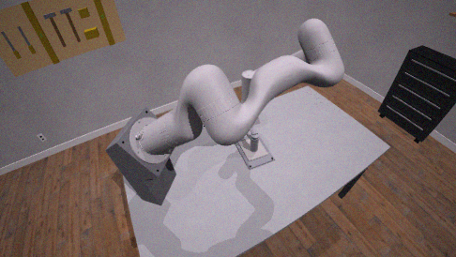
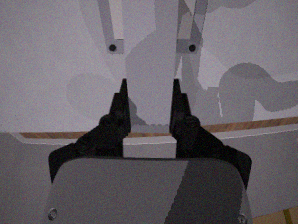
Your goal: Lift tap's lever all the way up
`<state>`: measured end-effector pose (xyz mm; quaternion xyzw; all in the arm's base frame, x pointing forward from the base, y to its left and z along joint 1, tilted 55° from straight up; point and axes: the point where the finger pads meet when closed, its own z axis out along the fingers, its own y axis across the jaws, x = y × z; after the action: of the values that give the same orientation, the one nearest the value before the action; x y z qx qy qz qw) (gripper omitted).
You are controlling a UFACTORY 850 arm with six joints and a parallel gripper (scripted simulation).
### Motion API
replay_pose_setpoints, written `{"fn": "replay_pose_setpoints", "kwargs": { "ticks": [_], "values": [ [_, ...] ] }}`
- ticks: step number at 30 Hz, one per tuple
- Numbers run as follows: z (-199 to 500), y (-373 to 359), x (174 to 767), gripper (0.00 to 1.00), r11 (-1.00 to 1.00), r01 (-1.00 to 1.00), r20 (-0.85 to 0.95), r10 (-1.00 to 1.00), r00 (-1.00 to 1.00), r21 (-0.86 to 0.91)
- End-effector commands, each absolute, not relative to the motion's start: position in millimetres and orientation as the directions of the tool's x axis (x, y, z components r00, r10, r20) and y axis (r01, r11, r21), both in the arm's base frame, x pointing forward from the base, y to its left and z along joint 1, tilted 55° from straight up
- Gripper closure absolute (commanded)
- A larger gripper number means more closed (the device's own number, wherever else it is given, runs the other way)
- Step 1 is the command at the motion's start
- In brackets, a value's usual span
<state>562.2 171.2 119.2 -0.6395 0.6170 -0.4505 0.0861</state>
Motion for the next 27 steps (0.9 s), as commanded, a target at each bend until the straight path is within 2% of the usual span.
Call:
{"fn": "replay_pose_setpoints", "kwargs": {
  "ticks": [1,27],
  "values": [
    [125.5,171.6,556.8,1.0,-0.224,-0.711,0.47,-0.867,-0.167,-0.667],
    [127.6,171.4,554.9,1.0,-0.224,-0.711,0.47,-0.867,-0.167,-0.667]
  ]
}}
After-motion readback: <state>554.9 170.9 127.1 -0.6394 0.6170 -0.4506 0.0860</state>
